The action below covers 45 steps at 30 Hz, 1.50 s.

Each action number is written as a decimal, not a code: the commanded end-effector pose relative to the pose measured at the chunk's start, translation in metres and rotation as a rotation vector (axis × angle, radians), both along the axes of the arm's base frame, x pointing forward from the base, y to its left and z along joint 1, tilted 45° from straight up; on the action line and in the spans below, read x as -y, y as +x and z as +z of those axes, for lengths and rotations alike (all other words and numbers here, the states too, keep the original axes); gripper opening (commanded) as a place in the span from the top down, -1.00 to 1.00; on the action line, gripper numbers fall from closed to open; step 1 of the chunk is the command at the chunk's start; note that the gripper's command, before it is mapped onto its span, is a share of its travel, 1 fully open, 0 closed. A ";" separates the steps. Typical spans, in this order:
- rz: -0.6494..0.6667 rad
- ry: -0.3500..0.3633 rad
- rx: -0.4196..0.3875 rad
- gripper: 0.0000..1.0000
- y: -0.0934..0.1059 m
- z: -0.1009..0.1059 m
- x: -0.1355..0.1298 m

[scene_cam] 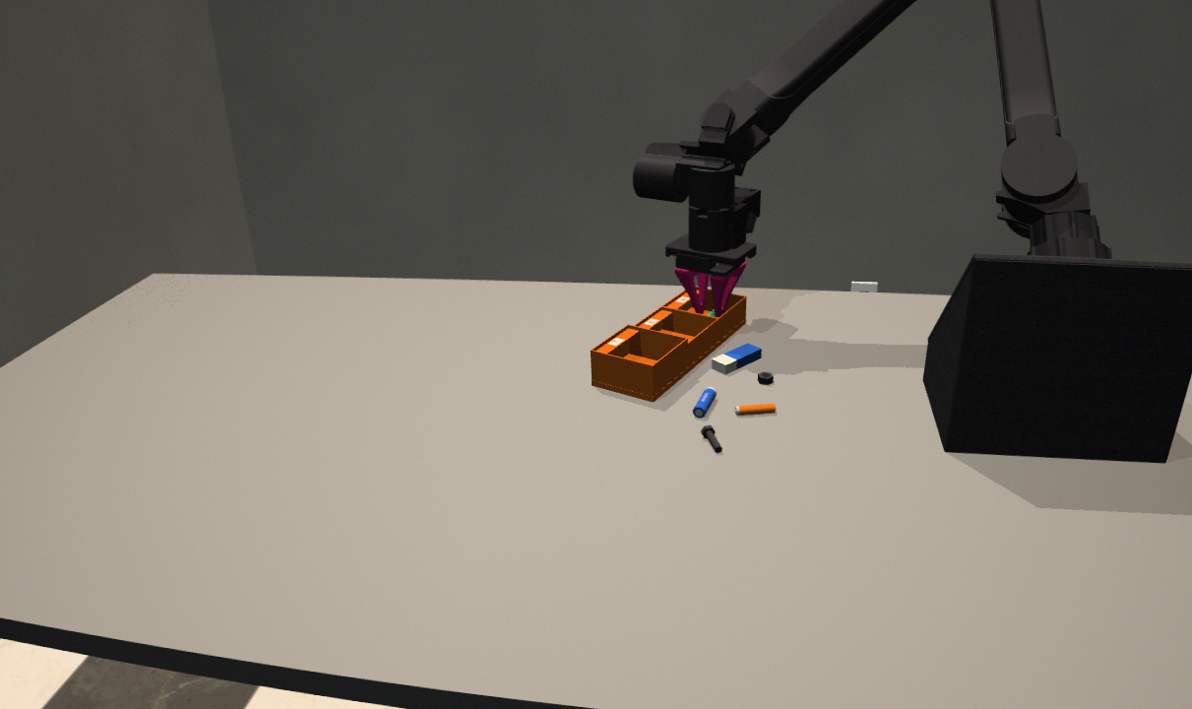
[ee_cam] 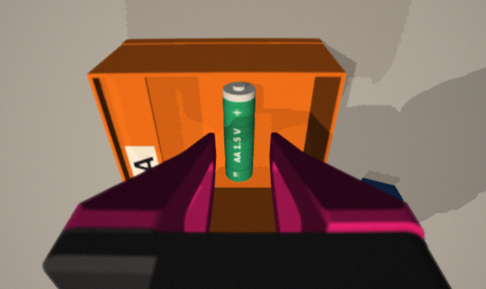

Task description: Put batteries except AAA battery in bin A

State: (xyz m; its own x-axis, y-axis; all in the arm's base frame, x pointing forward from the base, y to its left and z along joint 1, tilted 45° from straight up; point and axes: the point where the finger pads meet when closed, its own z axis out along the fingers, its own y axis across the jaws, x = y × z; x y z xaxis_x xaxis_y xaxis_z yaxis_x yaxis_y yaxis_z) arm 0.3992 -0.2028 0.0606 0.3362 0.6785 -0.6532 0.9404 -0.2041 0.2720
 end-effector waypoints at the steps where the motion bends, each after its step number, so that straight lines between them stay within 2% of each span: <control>1: 0.015 -0.005 0.020 0.46 0.002 0.012 -0.014; 11: 0.015 -0.011 0.054 0.46 0.015 0.031 -0.019; 21: 0.013 -0.008 0.046 0.46 0.014 0.037 -0.027; 23: 0.015 -0.010 0.056 0.46 0.014 0.048 -0.034; 28: 0.015 -0.009 0.057 0.46 0.013 0.057 -0.043; 30: 0.015 -0.008 0.057 0.46 0.014 0.057 -0.043; 32: -0.010 -0.005 0.026 0.46 0.009 0.044 -0.033; 42: 0.006 -0.005 0.027 0.46 0.006 0.044 -0.036; 44: -0.019 -0.005 0.036 0.46 0.009 0.044 -0.028; 45: 0.006 -0.005 0.027 0.46 0.006 0.044 -0.036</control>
State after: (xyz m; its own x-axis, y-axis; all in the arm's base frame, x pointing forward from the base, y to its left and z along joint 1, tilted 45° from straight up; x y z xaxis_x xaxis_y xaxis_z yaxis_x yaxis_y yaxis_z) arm 0.3955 -0.1672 0.0954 0.3276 0.6813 -0.6546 0.9432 -0.1958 0.2682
